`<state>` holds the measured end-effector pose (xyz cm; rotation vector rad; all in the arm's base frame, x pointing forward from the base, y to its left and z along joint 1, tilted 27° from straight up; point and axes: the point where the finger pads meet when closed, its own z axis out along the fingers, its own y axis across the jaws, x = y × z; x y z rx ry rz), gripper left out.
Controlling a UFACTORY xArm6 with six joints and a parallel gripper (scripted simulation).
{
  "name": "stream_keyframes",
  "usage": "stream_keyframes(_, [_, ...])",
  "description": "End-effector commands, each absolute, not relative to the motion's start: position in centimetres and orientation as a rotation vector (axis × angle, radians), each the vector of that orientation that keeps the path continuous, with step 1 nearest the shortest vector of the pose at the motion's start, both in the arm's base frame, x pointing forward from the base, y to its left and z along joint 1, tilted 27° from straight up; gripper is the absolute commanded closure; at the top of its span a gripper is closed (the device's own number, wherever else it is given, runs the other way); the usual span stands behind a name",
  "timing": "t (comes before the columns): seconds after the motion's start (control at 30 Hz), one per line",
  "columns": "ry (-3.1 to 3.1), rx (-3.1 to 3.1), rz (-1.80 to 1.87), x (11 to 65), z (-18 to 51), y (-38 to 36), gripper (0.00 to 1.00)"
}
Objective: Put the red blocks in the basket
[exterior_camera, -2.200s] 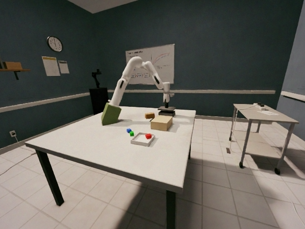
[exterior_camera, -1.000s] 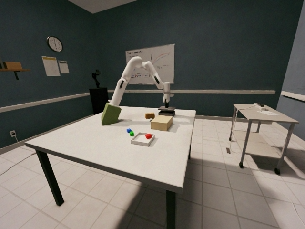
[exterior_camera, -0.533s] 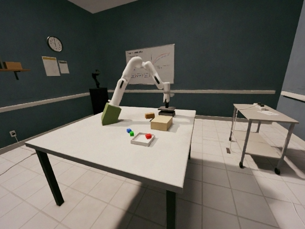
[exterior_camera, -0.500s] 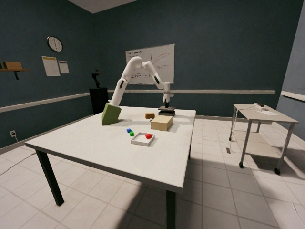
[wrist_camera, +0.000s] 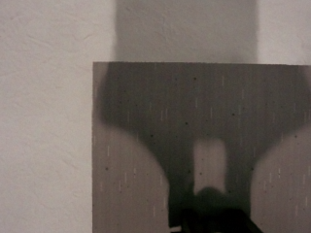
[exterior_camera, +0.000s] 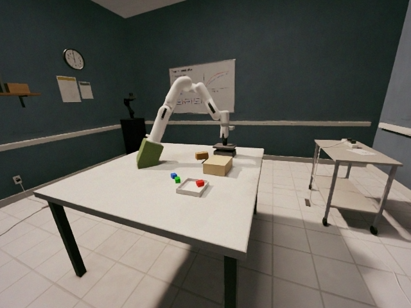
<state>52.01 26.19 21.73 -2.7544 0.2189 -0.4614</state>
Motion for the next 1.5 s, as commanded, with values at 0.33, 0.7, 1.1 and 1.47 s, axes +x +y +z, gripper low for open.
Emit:
stream_keyframes(0.33, [0.219, -2.751, -0.467, 52.3, 21.6, 26.4, 1.0])
stream_keyframes(0.7, [0.219, -2.751, -0.467, 52.5, 21.0, 26.5, 1.0])
stream_keyframes(1.1, [0.219, -2.751, -0.467, 52.7, 20.4, 26.7, 1.0])
stream_keyframes(1.47, [0.219, -2.751, -0.467, 52.9, 19.9, 26.9, 1.0])
